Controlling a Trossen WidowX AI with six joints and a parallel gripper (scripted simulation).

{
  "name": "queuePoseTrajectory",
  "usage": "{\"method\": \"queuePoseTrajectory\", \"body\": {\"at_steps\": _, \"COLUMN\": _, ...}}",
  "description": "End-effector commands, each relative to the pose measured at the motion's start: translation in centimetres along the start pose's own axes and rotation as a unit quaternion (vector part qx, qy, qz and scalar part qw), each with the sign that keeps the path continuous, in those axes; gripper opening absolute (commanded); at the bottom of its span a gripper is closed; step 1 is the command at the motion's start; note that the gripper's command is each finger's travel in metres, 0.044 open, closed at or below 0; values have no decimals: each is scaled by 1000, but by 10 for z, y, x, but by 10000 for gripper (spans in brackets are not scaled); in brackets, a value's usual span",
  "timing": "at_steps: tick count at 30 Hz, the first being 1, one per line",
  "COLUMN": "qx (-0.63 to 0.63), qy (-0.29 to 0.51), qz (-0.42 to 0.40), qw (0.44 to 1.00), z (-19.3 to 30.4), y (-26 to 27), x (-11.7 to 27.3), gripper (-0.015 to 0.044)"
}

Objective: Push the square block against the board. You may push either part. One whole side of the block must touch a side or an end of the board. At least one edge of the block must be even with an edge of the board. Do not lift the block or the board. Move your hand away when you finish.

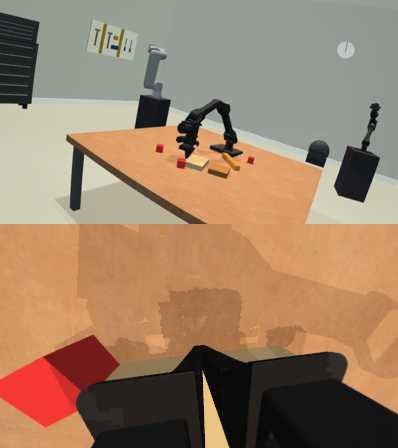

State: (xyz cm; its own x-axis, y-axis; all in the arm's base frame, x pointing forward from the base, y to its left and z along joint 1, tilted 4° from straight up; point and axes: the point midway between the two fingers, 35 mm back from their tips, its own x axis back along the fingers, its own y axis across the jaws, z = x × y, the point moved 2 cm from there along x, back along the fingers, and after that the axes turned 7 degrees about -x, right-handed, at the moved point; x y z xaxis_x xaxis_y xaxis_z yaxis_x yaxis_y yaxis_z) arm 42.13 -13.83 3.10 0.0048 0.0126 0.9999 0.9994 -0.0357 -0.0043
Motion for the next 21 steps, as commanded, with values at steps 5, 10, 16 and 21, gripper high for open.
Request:
{"method": "queuePoseTrajectory", "body": {"at_steps": 5, "qx": 2, "qy": 7, "qz": 11, "qw": 1000, "z": 11, "y": -6, "x": -7, "gripper": 0}}
{"method": "queuePoseTrajectory", "body": {"at_steps": 10, "qx": 2, "qy": 7, "qz": 11, "qw": 1000, "z": 15, "y": -6, "x": -7, "gripper": 0}}
{"method": "queuePoseTrajectory", "body": {"at_steps": 16, "qx": 2, "qy": 7, "qz": 11, "qw": 1000, "z": 19, "y": -8, "x": -7, "gripper": 0}}
{"method": "queuePoseTrajectory", "body": {"at_steps": 21, "qx": 2, "qy": 7, "qz": 11, "qw": 1000, "z": 23, "y": -8, "x": -7, "gripper": 0}}
